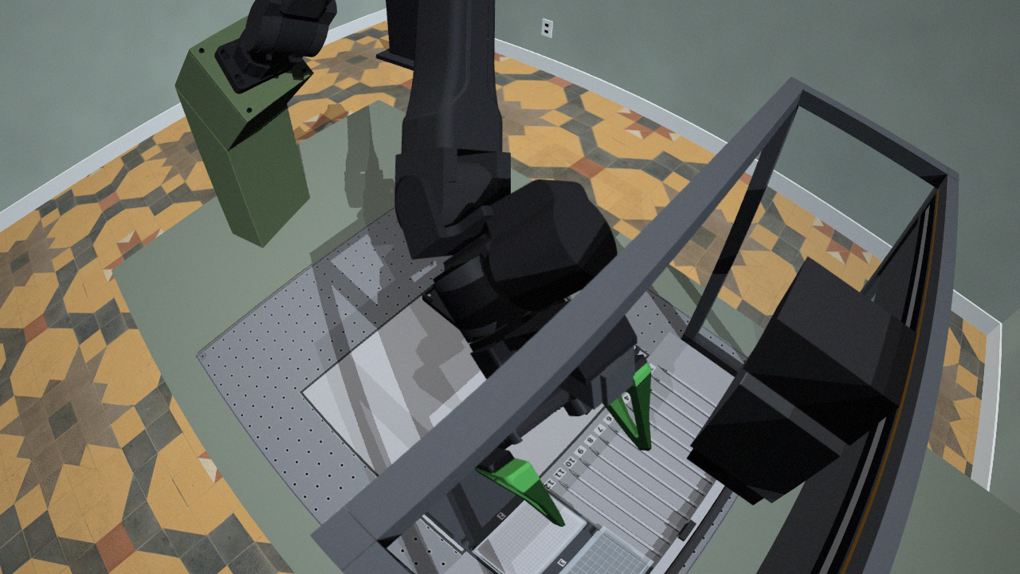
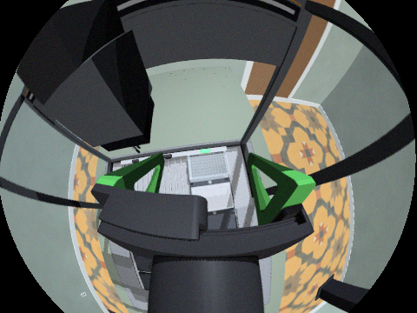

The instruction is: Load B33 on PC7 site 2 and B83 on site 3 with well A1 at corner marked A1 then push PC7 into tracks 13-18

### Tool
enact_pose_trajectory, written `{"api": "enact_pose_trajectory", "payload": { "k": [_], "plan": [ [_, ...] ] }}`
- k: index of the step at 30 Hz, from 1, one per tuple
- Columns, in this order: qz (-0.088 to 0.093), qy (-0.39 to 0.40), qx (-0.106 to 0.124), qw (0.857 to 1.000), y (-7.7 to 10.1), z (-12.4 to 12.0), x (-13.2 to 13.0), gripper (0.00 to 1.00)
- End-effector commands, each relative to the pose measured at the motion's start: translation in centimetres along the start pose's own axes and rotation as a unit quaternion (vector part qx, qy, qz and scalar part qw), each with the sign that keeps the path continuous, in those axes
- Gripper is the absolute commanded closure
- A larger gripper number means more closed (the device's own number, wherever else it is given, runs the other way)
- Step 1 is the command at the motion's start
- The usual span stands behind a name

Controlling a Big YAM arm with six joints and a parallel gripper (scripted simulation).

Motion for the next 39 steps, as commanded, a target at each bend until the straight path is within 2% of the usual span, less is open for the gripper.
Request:
{"api": "enact_pose_trajectory", "payload": {
  "k": [1,2,4,6,7,10,16,21,23,24,27,33,39],
  "plan": [
    [-0.008,0.0,-0.012,1.0,1.4,0.0,-1.0,0.0],
    [-0.006,0.002,-0.018,1.0,2.0,0.6,-0.8,0.0],
    [-0.006,0.002,-0.018,1.0,2.7,0.1,-0.8,0.0],
    [-0.006,0.002,-0.018,1.0,2.7,0.1,-0.8,0.0],
    [0.006,-0.001,-0.014,1.0,2.5,-0.8,0.5,0.0],
    [-0.006,0.002,-0.018,1.0,3.9,-1.0,-0.9,0.0],
    [-0.003,-0.001,-0.01,1.0,5.5,-3.2,-0.7,0.0],
    [-0.006,0.002,-0.016,1.0,7.4,-3.8,-1.1,0.0],
    [-0.006,0.002,-0.016,1.0,7.4,-3.8,-1.1,0.0],
    [0.004,-0.002,-0.005,1.0,7.1,-5.3,-0.3,0.0],
    [-0.006,0.002,-0.015,1.0,8.7,-4.8,-1.2,0.0],
    [-0.004,-0.001,-0.008,1.0,10.3,-7.0,-1.3,0.0],
    [-0.006,0.002,-0.014,1.0,12.2,-7.6,-1.4,0.0]
  ]
}}
Point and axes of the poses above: the point where the finger pads meet when closed, its own y axis back along the fingers, its own x axis across the jaws, z = x × y, the point moved 4 cm from there along y, back along the fingers, and after that the axes turned 13 degrees about y, right-handed, at the moved point
